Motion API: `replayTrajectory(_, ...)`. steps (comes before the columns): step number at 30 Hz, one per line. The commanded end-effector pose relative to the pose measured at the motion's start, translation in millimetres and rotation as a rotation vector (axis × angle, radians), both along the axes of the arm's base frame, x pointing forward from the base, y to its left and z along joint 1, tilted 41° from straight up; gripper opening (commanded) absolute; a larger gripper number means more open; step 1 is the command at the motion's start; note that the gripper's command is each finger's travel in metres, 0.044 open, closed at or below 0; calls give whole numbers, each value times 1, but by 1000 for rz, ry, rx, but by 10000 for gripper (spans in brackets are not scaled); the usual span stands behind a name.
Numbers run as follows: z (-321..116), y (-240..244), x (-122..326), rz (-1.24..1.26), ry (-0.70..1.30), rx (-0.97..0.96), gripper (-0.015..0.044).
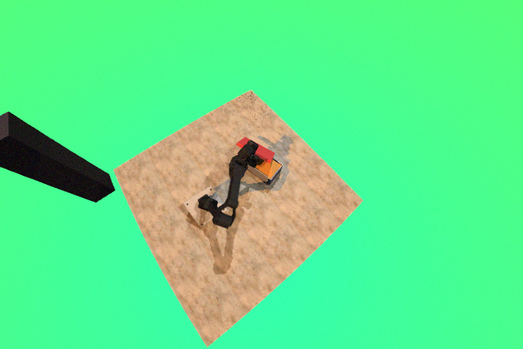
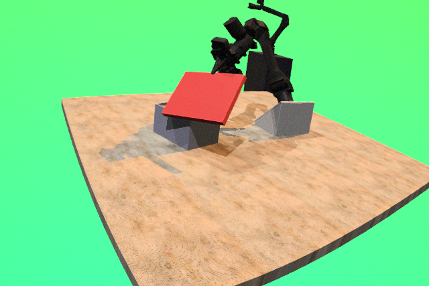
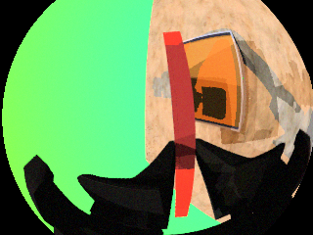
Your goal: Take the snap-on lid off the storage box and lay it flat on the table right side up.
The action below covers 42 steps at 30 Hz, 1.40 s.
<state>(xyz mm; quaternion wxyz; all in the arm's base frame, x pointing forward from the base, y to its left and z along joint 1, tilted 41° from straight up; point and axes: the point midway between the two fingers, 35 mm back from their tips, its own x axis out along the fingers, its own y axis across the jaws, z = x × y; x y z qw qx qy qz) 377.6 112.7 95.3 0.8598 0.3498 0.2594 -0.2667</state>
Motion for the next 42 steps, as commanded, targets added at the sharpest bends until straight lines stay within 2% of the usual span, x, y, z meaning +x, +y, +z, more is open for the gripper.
replayTrajectory(1, -3, 9, -3, 2, -11, 7, 0)
replayTrajectory(42, -52, 69, -32, 2, -10, 11, 0)
